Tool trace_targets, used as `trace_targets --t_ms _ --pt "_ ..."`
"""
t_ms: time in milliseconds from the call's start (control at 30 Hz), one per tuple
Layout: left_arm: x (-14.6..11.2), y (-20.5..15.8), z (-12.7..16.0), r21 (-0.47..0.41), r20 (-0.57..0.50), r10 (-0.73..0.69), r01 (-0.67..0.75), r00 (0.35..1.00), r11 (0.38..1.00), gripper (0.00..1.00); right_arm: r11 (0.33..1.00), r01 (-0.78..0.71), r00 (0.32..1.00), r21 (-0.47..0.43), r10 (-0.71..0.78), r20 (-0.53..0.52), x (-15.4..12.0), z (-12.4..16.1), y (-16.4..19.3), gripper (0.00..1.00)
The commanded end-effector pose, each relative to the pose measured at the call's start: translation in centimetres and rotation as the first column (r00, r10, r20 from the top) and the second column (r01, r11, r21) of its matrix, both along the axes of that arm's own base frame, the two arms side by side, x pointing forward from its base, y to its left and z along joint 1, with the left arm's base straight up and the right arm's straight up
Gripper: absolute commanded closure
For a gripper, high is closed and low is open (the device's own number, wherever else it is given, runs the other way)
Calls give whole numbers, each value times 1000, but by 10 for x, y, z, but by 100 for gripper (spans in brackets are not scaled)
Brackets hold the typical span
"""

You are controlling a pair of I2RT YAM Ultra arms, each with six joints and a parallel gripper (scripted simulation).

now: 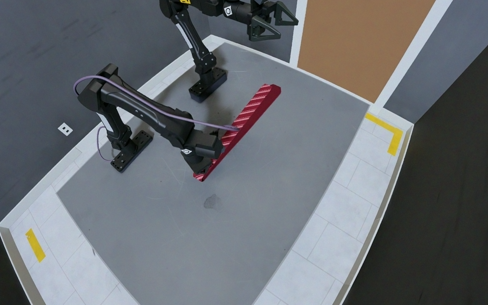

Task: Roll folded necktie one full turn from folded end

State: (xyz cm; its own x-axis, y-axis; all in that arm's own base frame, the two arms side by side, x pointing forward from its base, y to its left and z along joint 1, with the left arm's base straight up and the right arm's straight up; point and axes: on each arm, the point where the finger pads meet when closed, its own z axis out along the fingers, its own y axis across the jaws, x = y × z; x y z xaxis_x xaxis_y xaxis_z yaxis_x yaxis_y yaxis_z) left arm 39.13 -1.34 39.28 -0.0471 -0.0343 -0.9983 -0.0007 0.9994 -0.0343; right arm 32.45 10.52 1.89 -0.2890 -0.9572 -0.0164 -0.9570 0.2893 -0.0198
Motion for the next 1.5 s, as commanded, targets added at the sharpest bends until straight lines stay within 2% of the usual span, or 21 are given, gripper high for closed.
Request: trace_targets --t_ms 0,1467 --pt "-1 0 21 -12 48 -8 9 999 1000 0 1000 11 1000 9 -11 0 0 -2 1 62" --pt "-1 0 21 -12 48 -8 9 999 1000 0 999 52 999 9 -52 -1 0 -2 1 62"
